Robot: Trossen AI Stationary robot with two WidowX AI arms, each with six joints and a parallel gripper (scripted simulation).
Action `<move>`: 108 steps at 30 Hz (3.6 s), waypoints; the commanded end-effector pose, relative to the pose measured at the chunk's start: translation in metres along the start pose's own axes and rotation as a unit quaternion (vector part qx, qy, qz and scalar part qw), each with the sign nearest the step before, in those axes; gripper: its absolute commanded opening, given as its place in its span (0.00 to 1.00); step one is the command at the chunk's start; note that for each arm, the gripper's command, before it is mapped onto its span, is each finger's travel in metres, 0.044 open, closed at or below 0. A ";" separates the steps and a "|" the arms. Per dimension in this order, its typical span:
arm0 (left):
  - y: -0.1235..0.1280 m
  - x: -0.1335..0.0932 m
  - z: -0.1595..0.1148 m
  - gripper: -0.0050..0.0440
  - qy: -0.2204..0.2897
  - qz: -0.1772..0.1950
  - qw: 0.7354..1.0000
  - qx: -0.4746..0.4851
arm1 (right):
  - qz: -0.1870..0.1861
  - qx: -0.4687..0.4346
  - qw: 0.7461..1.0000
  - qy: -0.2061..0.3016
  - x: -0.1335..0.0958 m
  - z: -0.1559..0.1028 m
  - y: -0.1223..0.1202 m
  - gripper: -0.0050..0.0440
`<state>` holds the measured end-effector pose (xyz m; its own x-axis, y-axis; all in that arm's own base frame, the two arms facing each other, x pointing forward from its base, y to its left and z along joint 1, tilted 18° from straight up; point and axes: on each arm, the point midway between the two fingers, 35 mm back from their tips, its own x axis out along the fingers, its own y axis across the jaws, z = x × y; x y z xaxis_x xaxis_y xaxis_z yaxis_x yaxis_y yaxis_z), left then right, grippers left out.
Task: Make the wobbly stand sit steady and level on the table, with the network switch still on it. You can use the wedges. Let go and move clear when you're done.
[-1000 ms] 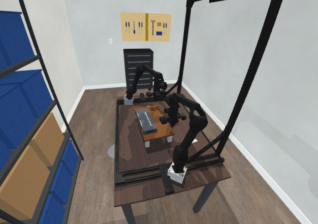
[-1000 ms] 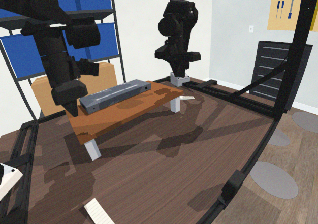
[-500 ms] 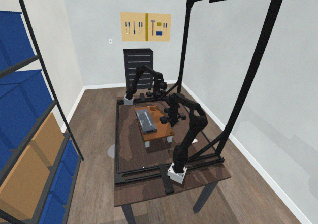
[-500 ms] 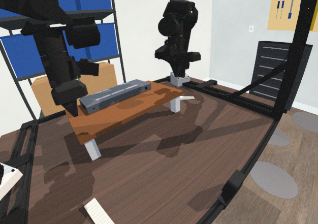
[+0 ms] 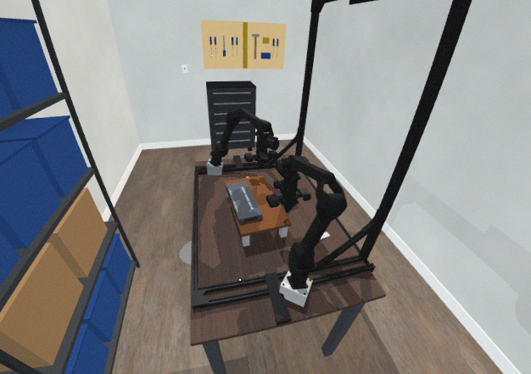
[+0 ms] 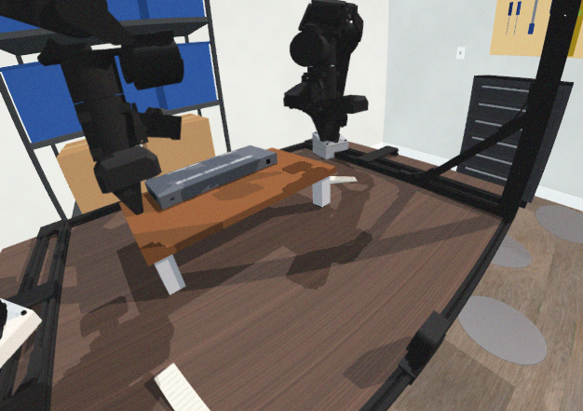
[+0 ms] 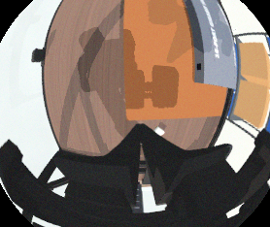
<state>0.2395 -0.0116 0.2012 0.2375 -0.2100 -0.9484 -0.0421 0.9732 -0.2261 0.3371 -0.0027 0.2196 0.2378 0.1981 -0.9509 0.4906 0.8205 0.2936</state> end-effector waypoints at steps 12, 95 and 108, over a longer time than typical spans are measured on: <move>0.000 0.000 0.000 0.10 0.000 0.000 1.000 0.000 | 0.000 0.002 1.000 0.003 0.001 -0.001 0.000 0.10; 0.000 0.000 0.000 0.10 0.000 0.000 1.000 0.000 | 0.071 -0.073 0.977 -0.186 -0.050 0.060 0.038 0.10; 0.000 0.000 0.000 0.10 0.000 0.000 1.000 0.000 | 0.125 -0.125 0.921 -0.347 -0.124 0.093 0.070 0.10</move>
<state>0.2395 -0.0116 0.2012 0.2374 -0.2100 -0.9484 -0.0421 0.9732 -0.2261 0.4158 -0.0182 0.3404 0.7788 0.0930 -0.6203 0.2014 0.8995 0.3877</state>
